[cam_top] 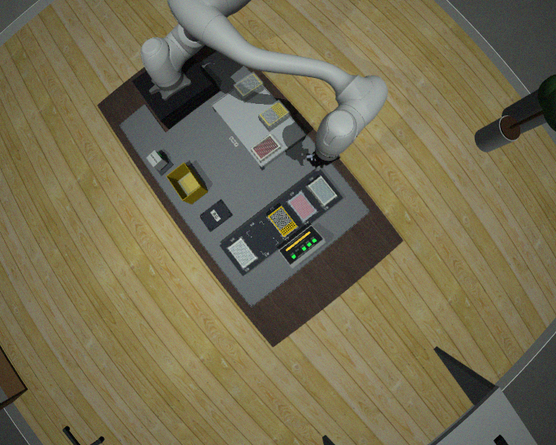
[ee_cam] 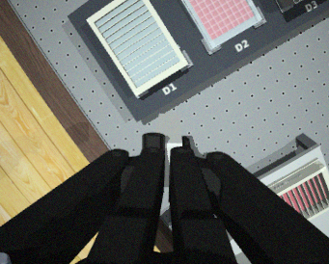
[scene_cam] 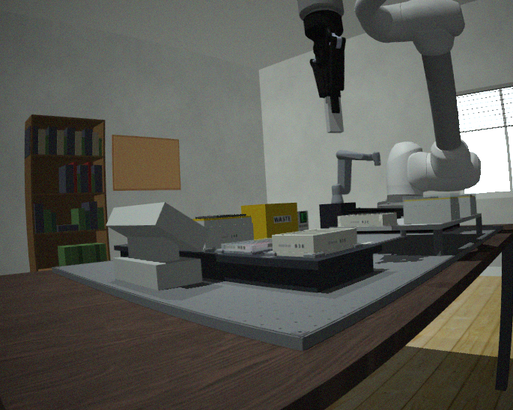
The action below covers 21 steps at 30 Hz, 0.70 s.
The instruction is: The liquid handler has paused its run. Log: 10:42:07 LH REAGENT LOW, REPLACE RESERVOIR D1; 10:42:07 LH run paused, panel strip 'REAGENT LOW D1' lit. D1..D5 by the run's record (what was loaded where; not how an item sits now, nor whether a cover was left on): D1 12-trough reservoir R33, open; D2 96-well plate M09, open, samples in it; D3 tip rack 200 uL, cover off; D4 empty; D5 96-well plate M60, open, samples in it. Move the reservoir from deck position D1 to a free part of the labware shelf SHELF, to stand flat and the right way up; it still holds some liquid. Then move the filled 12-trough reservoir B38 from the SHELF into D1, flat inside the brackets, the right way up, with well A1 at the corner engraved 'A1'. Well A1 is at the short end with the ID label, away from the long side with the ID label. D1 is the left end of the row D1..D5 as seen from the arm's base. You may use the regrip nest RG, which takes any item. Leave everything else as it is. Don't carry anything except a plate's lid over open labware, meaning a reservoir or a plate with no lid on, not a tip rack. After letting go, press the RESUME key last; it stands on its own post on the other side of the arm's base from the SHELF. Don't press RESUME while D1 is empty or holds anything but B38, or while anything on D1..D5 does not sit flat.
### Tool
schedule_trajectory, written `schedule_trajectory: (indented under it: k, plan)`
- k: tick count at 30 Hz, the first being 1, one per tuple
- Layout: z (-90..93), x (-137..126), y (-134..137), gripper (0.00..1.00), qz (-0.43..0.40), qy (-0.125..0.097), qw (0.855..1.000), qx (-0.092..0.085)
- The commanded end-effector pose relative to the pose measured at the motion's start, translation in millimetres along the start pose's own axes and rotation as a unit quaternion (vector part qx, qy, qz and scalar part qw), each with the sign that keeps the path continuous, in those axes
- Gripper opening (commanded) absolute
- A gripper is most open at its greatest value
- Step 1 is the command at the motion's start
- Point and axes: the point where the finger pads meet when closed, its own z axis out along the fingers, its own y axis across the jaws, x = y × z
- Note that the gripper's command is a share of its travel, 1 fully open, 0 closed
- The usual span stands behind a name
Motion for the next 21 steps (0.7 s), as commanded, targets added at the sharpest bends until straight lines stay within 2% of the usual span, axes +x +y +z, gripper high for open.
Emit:
schedule_trajectory:
  k: [1, 8, 21]
  plan:
    - [-0.3, 0.0, 0.0, 0.0, 0.04, 0.0, 0.999, 0.0]
    - [-0.3, 0.0, 0.0, 0.0, 0.086, 0.0, 0.996, 0.0]
    - [-1.4, -54.0, 36.3, 0.0, 0.214, 0.0, 0.977, 0.0]
